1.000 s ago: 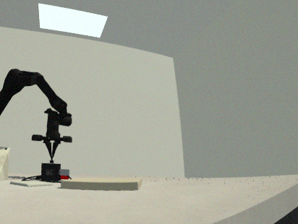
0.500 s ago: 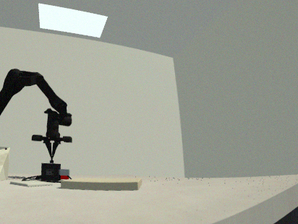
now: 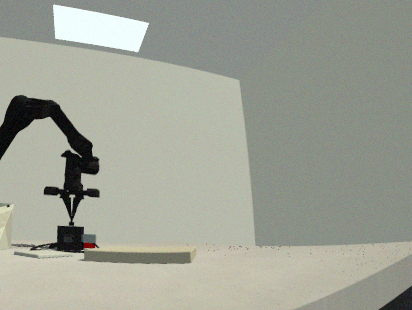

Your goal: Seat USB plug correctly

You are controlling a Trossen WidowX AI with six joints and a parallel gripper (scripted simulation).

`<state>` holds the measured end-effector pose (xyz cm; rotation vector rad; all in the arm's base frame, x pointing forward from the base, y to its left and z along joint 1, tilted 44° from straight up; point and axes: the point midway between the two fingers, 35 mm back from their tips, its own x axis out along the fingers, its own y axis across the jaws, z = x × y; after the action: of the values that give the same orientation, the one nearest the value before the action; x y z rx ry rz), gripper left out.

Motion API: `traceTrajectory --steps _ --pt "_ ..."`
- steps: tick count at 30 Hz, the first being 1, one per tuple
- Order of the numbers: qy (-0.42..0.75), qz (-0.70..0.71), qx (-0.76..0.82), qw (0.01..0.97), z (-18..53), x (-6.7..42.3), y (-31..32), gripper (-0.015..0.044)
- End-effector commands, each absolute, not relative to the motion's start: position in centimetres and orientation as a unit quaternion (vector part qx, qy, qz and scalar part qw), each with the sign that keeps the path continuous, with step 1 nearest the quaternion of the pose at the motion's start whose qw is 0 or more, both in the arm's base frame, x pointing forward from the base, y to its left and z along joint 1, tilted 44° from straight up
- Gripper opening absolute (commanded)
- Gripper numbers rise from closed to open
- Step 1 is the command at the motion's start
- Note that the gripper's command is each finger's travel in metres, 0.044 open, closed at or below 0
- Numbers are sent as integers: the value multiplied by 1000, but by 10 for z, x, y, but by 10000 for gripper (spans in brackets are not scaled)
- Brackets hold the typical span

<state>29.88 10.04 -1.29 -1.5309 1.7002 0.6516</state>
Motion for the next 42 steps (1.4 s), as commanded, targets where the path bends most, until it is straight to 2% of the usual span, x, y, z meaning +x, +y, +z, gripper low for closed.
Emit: traceTrajectory --steps 1,16,20,42 --pt "665 253 -598 370 -14 299 98 0" --pt "665 253 -598 370 -14 299 98 0" --pt "663 254 -597 372 -13 299 100 95" --pt "664 254 -597 372 -10 299 103 95"
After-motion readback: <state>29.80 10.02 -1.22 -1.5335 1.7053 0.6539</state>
